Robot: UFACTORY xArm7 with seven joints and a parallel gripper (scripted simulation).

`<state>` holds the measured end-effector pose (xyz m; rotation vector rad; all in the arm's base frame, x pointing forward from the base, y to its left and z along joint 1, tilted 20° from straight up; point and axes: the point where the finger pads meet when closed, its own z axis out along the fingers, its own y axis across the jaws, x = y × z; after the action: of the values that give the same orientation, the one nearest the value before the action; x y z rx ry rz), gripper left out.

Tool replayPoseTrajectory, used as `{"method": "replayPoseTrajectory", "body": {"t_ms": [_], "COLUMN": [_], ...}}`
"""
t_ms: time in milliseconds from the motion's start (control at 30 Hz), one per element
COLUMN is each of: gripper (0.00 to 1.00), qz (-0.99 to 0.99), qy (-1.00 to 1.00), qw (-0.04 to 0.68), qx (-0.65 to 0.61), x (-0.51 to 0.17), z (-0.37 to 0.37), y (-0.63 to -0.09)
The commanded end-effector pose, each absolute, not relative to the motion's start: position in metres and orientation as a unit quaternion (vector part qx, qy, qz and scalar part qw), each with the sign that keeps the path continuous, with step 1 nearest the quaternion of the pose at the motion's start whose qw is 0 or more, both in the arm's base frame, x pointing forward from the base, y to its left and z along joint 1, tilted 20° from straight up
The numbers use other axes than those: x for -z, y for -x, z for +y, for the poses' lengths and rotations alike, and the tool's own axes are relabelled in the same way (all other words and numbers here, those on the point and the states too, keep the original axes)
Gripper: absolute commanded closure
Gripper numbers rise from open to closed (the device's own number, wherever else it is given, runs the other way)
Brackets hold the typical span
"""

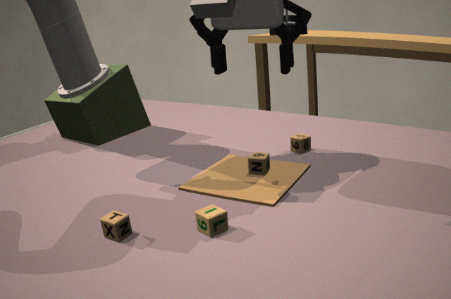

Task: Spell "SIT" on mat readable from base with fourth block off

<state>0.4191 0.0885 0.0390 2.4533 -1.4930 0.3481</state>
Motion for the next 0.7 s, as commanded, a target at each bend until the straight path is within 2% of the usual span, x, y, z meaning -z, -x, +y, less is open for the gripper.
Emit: {"method": "replayPoseTrajectory", "body": {"t_ms": [0,667], "gripper": [0.0,0.0], "qz": [-0.512,-0.668], "qy": [-0.842,-0.725], "qw": [0.122,0.097], "qx": [-0.12,-0.139], "x": [-0.04,-0.027], "z": [0.09,0.087], "y": [-0.42,-0.421]}}
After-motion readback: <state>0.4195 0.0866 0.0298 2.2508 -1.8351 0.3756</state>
